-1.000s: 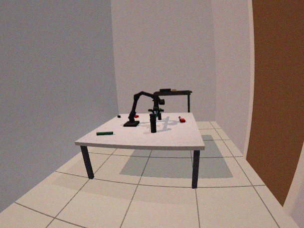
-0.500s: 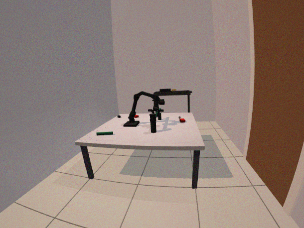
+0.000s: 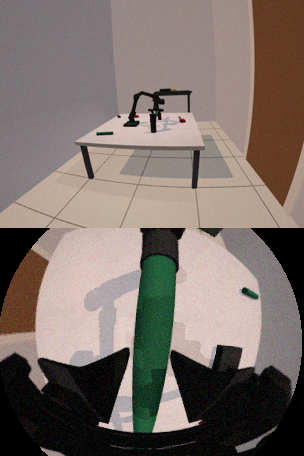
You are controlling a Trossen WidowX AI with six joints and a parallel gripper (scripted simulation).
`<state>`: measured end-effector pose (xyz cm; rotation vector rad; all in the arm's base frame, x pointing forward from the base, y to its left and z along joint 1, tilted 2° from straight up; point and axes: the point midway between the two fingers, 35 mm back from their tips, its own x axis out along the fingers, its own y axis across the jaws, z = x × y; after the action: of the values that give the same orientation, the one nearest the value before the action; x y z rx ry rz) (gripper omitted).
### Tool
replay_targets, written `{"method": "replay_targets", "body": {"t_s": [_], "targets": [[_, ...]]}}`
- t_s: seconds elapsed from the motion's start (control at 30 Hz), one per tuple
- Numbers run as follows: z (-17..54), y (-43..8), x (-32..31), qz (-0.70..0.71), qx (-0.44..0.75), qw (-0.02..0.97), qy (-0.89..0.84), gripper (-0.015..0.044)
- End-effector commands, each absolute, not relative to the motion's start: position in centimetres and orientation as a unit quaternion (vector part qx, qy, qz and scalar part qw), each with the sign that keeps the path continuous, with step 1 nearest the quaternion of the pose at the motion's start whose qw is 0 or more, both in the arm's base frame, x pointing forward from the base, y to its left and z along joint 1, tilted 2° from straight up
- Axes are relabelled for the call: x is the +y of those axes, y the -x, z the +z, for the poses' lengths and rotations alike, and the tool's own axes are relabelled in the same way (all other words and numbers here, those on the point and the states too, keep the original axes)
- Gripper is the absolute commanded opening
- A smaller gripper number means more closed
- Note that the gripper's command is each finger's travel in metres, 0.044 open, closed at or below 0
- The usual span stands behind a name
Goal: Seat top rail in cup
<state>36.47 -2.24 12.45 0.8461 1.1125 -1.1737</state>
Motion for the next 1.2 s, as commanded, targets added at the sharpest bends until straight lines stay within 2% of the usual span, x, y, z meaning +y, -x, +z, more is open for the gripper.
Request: {"method": "replay_targets", "body": {"t_s": [0.0, 0.1, 0.47, 0.7, 1.17], "targets": [[13.2, -36.4, -1.4, -0.508, 0.482, 0.612, -0.368, 0.0368], [14.2, -36.3, -0.4, -0.508, 0.482, 0.611, -0.368, 0.044], [15.9, -35.8, 1.4, -0.506, 0.484, 0.614, -0.365, 0.044], [19.6, -35.4, 2.5, -0.493, 0.488, 0.626, -0.356, 0.044], [19.6, -35.4, 2.5, -0.493, 0.488, 0.626, -0.356, 0.044]]}}
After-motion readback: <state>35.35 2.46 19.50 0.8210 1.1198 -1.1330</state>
